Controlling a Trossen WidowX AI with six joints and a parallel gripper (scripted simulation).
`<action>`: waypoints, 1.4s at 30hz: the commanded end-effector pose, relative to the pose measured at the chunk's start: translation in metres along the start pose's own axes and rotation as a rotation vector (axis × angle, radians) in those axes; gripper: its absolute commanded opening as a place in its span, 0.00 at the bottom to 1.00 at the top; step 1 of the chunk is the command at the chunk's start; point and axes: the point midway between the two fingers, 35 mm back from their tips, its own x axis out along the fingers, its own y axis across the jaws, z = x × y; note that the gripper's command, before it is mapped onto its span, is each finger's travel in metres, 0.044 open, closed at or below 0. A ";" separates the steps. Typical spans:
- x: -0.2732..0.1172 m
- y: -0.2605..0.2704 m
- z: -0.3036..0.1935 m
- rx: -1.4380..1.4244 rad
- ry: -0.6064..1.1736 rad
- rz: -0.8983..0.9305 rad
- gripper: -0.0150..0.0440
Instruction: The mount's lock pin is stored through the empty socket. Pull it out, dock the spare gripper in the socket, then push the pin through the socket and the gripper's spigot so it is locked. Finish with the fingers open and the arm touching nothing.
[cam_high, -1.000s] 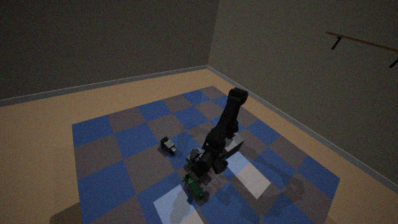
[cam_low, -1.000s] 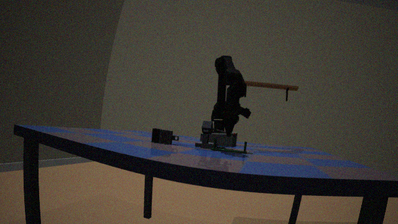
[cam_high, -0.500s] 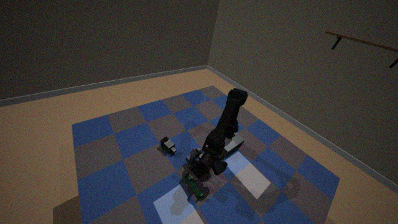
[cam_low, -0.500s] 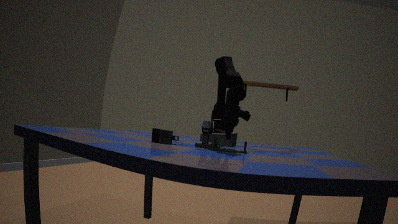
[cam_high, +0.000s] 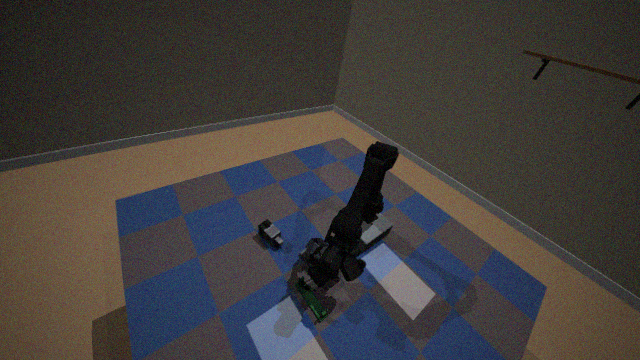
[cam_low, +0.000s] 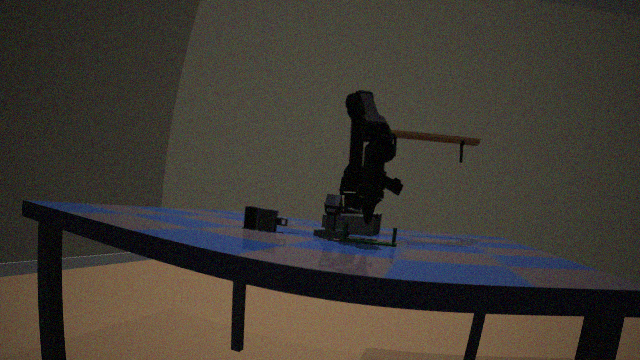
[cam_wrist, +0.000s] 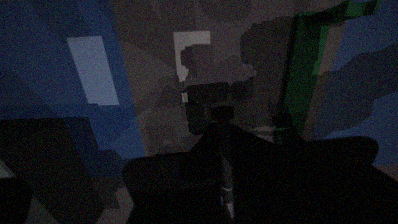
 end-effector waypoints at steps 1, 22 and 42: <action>0.000 0.000 0.001 -0.004 -0.005 0.001 0.25; -0.011 -0.001 0.012 0.012 -0.170 0.003 0.25; -0.015 -0.002 0.026 0.012 -0.175 0.004 0.25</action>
